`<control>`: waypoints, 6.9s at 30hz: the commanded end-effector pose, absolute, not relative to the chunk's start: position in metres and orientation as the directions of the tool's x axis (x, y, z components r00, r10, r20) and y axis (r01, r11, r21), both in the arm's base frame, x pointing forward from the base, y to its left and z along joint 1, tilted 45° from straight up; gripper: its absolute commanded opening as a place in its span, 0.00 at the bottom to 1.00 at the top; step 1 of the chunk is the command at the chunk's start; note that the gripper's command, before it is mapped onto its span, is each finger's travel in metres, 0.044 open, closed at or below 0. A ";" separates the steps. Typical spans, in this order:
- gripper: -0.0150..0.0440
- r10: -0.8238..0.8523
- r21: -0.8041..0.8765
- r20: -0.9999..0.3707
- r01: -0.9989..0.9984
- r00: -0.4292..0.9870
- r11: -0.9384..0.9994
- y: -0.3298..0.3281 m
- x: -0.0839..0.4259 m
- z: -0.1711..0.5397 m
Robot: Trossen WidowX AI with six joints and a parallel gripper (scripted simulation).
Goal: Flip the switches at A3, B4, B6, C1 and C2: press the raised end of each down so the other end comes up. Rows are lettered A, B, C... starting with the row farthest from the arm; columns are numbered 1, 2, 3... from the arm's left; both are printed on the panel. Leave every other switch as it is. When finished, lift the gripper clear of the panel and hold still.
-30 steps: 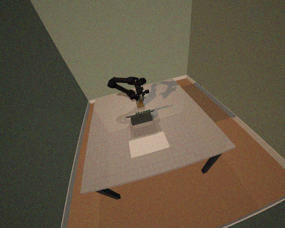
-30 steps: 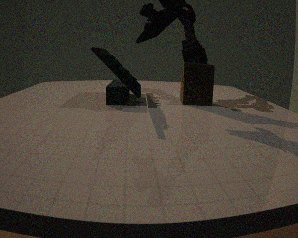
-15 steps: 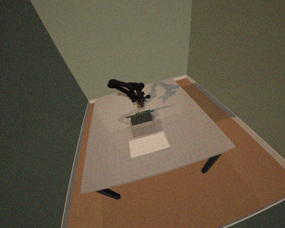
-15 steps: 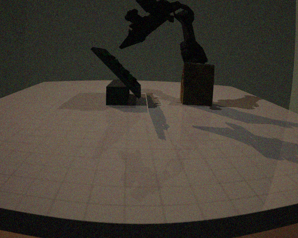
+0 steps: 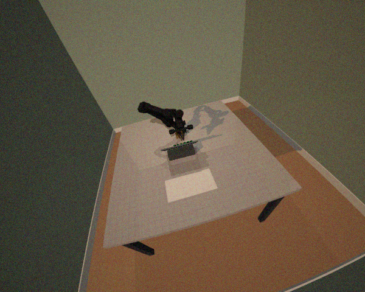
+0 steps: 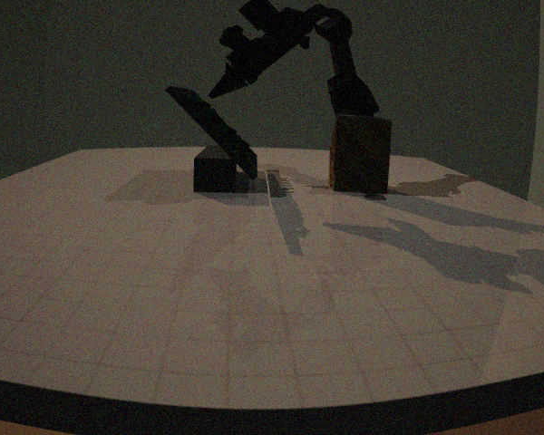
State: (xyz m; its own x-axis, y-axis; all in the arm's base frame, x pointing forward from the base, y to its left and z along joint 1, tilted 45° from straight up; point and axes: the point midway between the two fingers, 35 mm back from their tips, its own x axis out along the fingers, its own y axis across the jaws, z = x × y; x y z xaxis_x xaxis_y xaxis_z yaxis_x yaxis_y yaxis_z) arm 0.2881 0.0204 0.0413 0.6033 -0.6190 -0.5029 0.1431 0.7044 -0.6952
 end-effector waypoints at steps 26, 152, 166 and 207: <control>0.25 -0.619 -0.698 -0.507 0.136 0.600 0.703 0.011 0.296 0.032; 0.25 -0.637 -0.699 -0.533 0.135 0.557 0.702 -0.015 0.276 0.041; 0.25 -0.637 -0.699 -0.533 0.135 0.557 0.702 -0.016 0.277 0.040; 0.25 -0.628 -0.698 -0.523 0.133 0.577 0.704 0.022 0.241 0.071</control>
